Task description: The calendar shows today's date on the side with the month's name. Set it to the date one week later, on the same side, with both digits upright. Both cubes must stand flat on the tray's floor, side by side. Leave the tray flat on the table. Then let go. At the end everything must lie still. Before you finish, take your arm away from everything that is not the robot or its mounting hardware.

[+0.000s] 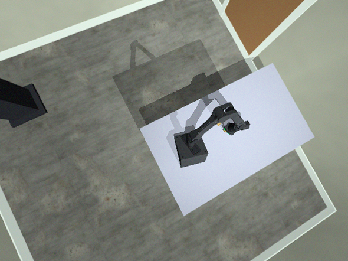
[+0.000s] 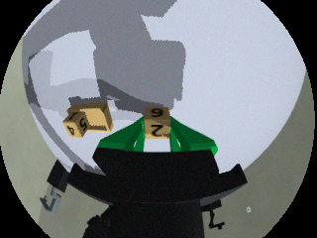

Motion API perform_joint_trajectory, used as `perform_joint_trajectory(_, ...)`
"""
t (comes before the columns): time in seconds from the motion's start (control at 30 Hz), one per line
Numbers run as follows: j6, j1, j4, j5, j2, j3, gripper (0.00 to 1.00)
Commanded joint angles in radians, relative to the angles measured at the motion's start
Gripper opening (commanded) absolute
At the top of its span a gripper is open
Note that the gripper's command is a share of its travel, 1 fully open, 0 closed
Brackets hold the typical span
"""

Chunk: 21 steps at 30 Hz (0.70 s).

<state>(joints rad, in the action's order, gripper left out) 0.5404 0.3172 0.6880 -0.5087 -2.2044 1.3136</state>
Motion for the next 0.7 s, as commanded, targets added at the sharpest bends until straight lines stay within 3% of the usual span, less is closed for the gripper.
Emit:
perform_joint_trajectory(0.0,-0.005,0.006,-0.017,-0.01,0.005,0.013,0.26)
perform_joint_trajectory(0.67,-0.001,0.005,-0.011,-0.01,-0.003,0.027,0.26)
